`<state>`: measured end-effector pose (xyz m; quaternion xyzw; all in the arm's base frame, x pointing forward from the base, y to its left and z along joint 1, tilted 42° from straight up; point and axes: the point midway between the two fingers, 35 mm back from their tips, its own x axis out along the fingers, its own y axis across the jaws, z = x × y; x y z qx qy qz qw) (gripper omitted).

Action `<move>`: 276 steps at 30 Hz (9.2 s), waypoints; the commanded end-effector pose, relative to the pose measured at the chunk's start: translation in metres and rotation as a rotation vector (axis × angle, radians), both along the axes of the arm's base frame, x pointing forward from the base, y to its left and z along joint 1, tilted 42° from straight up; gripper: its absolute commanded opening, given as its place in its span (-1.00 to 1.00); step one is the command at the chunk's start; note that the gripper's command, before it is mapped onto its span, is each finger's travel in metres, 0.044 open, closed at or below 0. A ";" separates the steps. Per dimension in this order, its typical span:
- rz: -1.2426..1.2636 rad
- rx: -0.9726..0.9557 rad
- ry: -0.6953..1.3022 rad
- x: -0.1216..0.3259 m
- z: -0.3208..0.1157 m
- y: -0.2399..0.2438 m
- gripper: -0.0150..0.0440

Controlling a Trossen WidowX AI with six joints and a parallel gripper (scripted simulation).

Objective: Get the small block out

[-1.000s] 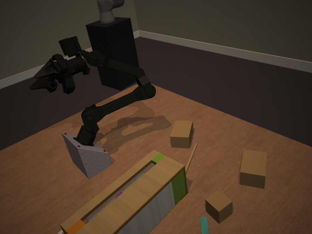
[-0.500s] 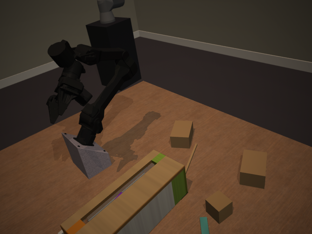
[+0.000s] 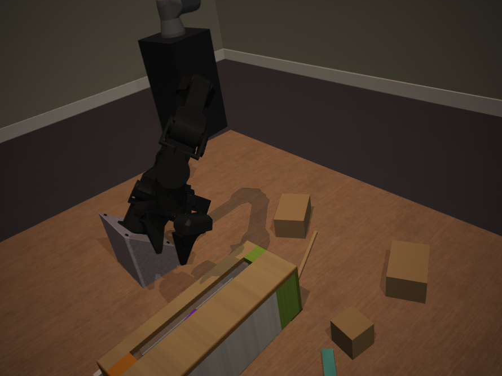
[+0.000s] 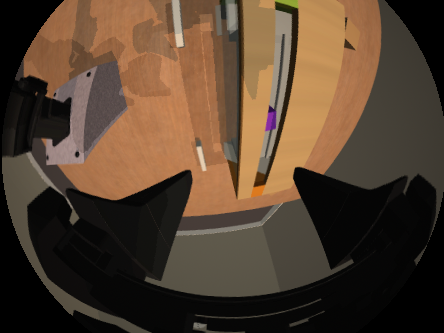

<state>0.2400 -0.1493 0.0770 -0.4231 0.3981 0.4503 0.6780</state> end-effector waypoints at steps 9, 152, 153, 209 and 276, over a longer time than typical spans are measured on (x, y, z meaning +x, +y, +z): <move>0.118 0.070 0.116 0.025 -0.017 0.044 0.86; 0.116 0.065 0.116 0.041 -0.120 0.033 0.86; 0.116 0.065 0.116 0.041 -0.121 0.033 0.86; 0.115 0.061 0.116 0.039 -0.158 -0.010 0.86; -2.359 0.932 1.045 -0.013 -0.150 -0.098 0.47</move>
